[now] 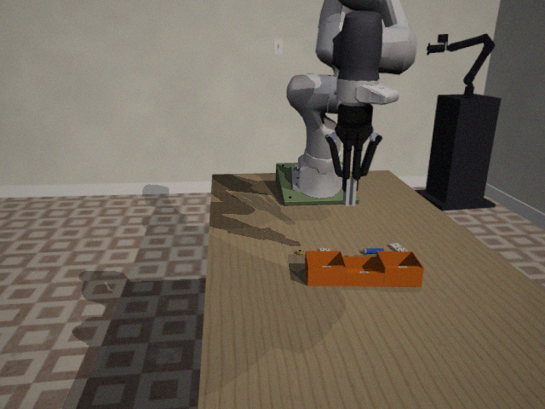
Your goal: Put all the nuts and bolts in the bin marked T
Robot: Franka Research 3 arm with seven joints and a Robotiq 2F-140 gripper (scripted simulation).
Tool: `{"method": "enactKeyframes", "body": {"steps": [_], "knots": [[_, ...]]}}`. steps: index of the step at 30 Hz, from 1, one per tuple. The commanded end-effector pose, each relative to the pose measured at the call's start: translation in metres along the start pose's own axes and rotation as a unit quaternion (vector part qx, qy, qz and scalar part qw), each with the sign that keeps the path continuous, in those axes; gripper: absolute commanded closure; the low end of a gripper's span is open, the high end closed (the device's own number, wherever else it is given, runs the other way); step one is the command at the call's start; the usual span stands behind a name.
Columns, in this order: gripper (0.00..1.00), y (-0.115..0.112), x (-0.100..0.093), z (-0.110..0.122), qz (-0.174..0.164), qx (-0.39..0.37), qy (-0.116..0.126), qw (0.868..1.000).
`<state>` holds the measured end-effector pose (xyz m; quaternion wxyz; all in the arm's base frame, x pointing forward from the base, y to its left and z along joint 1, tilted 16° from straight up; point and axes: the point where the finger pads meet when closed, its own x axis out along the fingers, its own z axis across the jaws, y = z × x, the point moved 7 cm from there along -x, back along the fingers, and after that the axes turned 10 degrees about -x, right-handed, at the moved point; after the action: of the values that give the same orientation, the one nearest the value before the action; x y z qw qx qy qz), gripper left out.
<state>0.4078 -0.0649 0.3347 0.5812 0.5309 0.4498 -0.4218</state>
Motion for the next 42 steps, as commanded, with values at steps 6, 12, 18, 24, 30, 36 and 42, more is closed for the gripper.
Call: {"method": "enactKeyframes", "body": {"steps": [6, 12, 18, 24, 30, 36, 42], "knots": [[0.95, 0.044, 0.041, 0.049, 0.014, -0.021, -0.007, 1.0], [0.95, 0.061, 0.061, 0.07, 0.014, -0.021, -0.007, 1.0], [0.95, 0.067, 0.068, 0.078, 0.014, -0.021, -0.007, 1.0], [0.95, 0.067, 0.068, 0.078, 0.014, -0.021, -0.007, 1.0], [0.95, 0.067, 0.068, 0.078, 0.014, -0.021, -0.007, 1.0], [0.95, 0.068, 0.081, 0.078, 0.014, -0.021, -0.007, 1.0], [0.95, 0.068, 0.097, 0.078, 0.014, -0.021, -0.007, 1.0]]}}
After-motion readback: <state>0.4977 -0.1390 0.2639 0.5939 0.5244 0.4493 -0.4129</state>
